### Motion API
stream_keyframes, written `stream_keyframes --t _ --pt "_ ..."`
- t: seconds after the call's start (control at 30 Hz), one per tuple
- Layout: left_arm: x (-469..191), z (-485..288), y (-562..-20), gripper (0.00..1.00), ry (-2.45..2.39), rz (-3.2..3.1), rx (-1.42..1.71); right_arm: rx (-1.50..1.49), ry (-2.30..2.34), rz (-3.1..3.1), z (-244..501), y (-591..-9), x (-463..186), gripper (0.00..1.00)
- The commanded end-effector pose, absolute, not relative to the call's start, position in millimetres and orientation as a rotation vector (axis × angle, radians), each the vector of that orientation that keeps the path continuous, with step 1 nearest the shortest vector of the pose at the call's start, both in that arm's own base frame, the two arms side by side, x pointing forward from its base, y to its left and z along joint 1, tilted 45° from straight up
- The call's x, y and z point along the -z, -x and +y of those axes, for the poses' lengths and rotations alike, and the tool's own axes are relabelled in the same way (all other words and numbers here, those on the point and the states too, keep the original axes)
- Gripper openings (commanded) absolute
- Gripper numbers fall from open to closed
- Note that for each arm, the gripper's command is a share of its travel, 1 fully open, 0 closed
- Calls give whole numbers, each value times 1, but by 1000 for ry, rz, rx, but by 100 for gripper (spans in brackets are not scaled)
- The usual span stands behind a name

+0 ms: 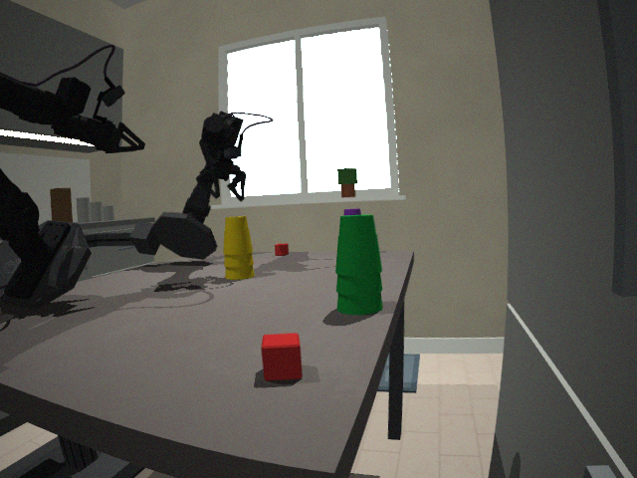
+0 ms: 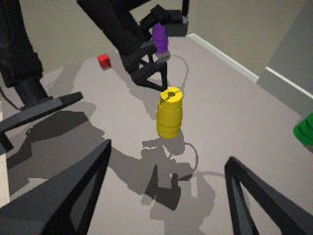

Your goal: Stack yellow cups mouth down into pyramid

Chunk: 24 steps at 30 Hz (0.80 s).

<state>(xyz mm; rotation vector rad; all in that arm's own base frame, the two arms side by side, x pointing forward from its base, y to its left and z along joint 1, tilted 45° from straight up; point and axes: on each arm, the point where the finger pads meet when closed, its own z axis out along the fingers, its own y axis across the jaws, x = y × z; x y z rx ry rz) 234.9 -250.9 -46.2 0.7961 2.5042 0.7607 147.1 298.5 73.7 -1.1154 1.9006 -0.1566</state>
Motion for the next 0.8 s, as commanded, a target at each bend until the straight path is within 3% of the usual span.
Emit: stream_keyframes --t 0.0,0.03,0.1,0.47,0.77 --pt "48 -253 -231 100 -816 2496 -760 124 1109 1868 305 -144 -83 100" --pt "48 -253 -231 100 -816 2496 -760 123 1109 1868 305 -144 -84 100" --pt "49 -251 -229 82 -866 2507 -780 123 1109 1868 305 -144 -84 100" --pt "75 -246 -248 82 -1239 2563 -910 123 1109 1868 305 -144 -84 100" --pt "82 -249 -256 82 -1235 2565 -911 123 1109 1868 305 -144 -84 100"
